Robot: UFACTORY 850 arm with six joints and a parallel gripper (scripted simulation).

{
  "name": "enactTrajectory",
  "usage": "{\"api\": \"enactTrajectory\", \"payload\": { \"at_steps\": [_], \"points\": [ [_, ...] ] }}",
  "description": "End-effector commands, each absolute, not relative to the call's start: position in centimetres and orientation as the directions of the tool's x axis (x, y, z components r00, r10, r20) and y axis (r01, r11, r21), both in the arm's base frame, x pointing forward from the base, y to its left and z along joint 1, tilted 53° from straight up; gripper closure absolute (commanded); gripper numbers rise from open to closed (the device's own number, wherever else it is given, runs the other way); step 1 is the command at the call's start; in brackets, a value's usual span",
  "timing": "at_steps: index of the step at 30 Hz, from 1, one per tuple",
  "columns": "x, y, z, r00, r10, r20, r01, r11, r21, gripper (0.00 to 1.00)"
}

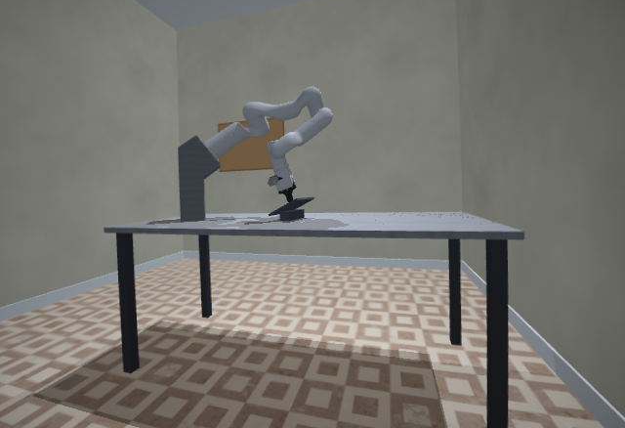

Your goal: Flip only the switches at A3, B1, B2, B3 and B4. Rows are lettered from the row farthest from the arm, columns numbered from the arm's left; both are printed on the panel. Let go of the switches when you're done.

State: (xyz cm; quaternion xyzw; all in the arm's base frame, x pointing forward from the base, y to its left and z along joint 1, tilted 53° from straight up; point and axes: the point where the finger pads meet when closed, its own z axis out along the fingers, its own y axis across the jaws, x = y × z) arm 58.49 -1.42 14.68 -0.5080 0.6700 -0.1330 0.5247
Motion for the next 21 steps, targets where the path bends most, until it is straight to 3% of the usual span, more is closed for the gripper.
{"api": "enactTrajectory", "payload": {
  "at_steps": [1, 21],
  "points": [
    [57.42, -1.91, 15.23, 0.066, -0.82, -0.568, -0.541, 0.449, -0.712, 1.0],
    [56.67, -2.22, 15.6, 0.066, -0.82, -0.568, -0.541, 0.449, -0.712, 1.0]
  ]
}}
